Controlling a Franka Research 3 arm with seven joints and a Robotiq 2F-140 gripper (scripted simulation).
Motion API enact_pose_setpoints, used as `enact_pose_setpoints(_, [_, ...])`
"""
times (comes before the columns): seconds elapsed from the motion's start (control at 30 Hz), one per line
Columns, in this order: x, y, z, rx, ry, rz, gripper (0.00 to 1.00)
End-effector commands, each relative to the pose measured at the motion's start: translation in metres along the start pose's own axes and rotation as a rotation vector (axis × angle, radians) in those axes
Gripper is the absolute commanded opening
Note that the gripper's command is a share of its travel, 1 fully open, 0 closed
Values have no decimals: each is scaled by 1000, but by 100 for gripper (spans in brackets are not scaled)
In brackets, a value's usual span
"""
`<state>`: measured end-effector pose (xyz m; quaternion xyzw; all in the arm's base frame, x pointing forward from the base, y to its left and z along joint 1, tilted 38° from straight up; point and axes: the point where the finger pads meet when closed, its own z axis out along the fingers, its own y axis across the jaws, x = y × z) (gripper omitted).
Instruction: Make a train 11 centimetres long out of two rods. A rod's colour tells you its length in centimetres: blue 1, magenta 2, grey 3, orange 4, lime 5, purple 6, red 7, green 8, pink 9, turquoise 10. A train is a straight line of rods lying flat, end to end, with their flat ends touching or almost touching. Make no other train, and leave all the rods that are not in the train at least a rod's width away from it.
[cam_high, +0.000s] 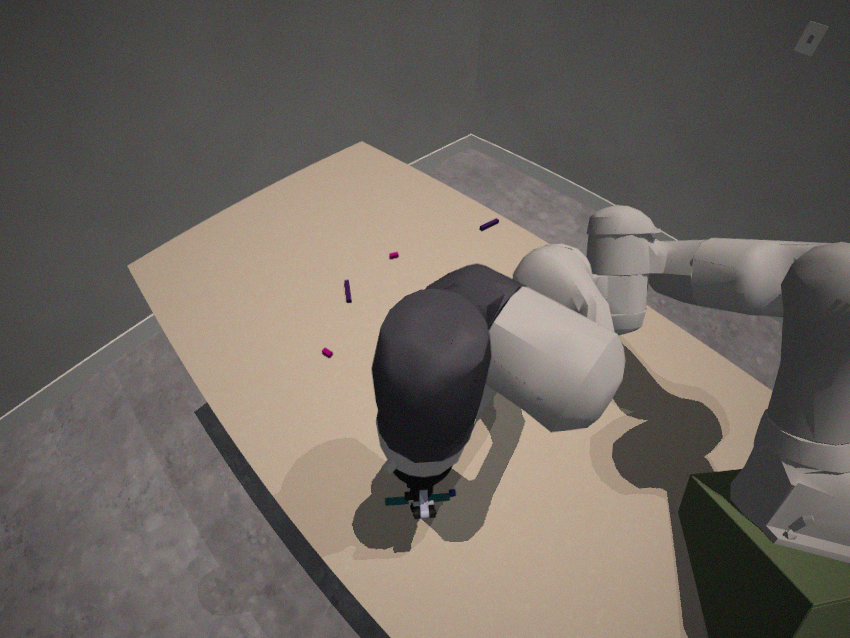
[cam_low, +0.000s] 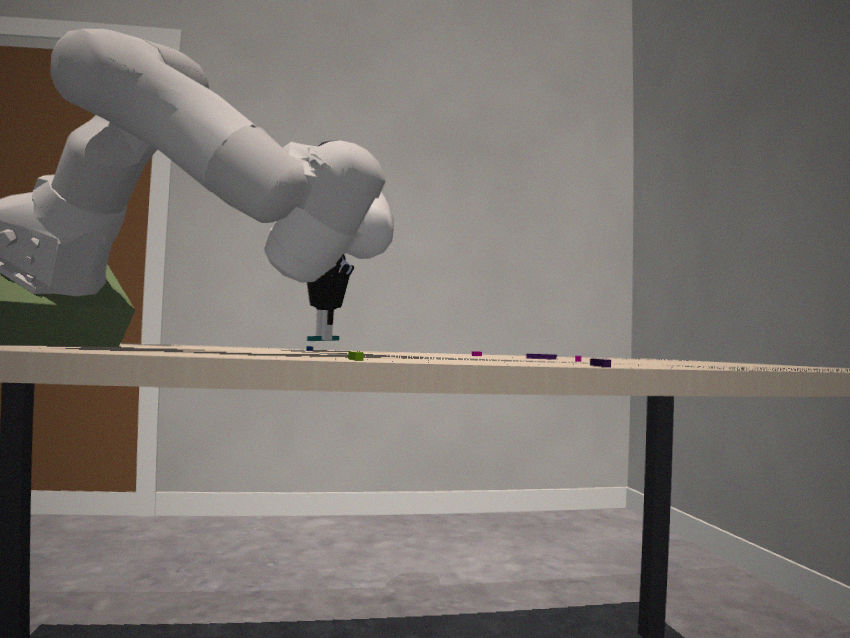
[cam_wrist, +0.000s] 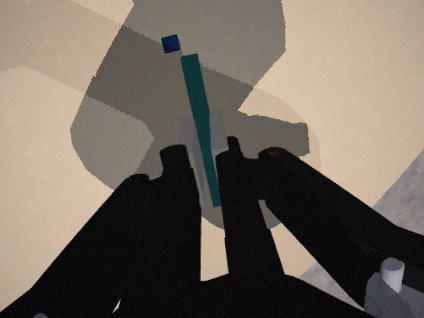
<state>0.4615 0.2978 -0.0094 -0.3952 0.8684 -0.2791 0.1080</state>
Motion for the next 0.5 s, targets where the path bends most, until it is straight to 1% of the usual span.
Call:
enact_pose_setpoints(0.0, [0, -8, 8, 50, 38, -19, 12])
enact_pose_setpoints(0.47, [1, -8, 11, 50, 38, -19, 12])
